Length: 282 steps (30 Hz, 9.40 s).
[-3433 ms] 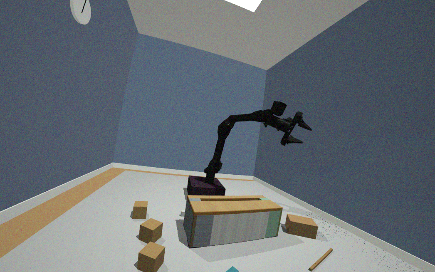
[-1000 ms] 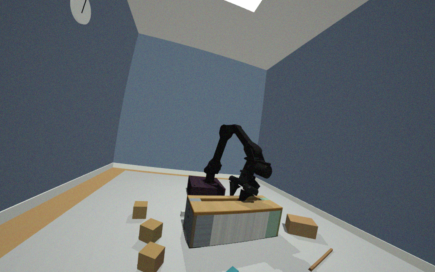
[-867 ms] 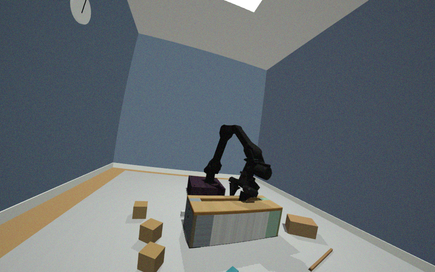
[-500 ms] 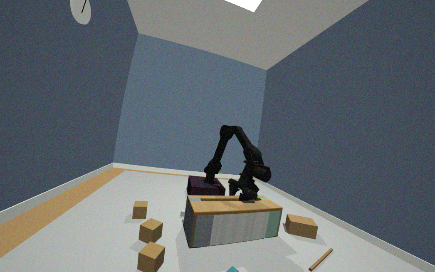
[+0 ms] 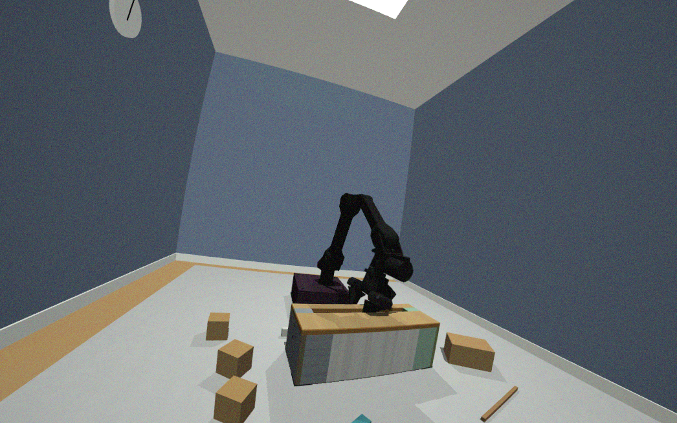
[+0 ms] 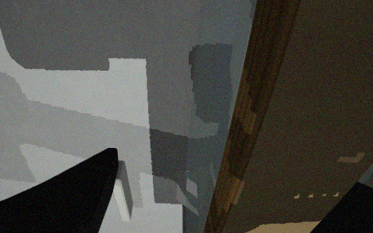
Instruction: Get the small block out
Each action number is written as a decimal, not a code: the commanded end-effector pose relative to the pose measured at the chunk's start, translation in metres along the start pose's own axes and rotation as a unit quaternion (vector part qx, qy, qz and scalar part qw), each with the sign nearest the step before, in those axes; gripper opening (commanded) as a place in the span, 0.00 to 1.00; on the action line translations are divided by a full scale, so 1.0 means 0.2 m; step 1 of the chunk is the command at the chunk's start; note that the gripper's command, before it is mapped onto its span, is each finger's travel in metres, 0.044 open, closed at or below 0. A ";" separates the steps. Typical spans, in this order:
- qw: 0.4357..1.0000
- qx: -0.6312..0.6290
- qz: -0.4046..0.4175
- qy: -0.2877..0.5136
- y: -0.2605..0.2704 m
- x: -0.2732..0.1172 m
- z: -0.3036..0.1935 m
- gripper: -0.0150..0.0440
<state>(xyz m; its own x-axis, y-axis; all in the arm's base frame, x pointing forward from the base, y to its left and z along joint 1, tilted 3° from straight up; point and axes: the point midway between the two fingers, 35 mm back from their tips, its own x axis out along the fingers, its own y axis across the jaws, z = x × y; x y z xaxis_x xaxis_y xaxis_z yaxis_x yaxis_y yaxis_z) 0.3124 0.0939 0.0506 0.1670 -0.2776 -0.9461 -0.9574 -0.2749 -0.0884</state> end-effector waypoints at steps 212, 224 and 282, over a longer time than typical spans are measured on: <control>0.122 0.982 0.080 -0.118 0.20 -0.05 -0.94 0.74; -0.254 0.949 0.152 -0.110 0.22 -0.05 -0.96 0.74; -0.709 0.660 0.246 -0.034 0.26 0.46 -0.83 0.74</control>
<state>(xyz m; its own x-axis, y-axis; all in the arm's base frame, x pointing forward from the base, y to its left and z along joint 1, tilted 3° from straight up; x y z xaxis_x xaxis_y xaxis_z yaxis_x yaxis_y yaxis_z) 0.3183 -0.0991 0.0188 0.4654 0.1178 -0.8772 0.2713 -0.9624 0.0148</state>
